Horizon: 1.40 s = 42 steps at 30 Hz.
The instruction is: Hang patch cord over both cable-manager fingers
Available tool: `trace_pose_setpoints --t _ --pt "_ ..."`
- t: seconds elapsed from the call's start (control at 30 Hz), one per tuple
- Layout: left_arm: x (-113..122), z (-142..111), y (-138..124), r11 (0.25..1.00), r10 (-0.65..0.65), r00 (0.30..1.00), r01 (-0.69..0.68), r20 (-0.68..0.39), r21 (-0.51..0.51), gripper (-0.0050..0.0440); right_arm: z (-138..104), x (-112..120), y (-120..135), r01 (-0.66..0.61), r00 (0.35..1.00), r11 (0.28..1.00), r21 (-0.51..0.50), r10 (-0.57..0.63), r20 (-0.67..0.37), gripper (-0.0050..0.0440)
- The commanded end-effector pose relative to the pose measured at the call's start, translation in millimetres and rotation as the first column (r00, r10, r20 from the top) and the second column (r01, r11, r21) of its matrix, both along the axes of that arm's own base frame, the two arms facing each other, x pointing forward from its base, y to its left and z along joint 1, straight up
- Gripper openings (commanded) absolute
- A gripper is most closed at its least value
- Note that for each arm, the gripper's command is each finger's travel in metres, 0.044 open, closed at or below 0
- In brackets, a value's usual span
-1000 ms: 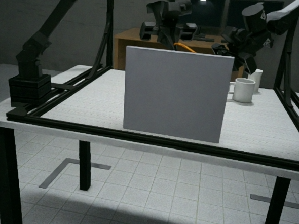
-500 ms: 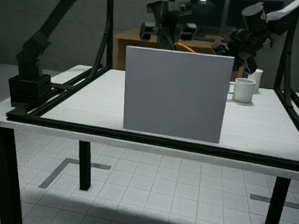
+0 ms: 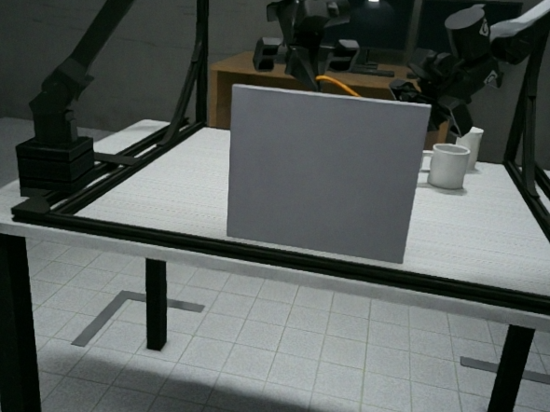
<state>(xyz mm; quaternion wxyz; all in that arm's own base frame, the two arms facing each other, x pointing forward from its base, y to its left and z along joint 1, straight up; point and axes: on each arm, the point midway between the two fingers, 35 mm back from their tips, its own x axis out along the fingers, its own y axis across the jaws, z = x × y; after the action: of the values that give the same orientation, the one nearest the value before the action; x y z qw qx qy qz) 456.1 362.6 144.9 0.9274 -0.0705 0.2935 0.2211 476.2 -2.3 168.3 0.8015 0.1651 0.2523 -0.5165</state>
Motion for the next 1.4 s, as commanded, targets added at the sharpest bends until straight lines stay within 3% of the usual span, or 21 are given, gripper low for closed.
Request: trace_pose_setpoints --t 0.0,1.37 --pt "1 17 1 1.0 -0.002 1.0 0.001 0.025 0.023 0.004 17 -6 -2 0.002 0.999 1.0 0.004 -0.002 0.035 0.0025" --pt "1 17 1 1.0 -0.002 1.0 0.001 0.025 0.023 0.004 30 -34 -7 0.001 0.999 1.0 0.003 -0.001 0.035 0.0025"
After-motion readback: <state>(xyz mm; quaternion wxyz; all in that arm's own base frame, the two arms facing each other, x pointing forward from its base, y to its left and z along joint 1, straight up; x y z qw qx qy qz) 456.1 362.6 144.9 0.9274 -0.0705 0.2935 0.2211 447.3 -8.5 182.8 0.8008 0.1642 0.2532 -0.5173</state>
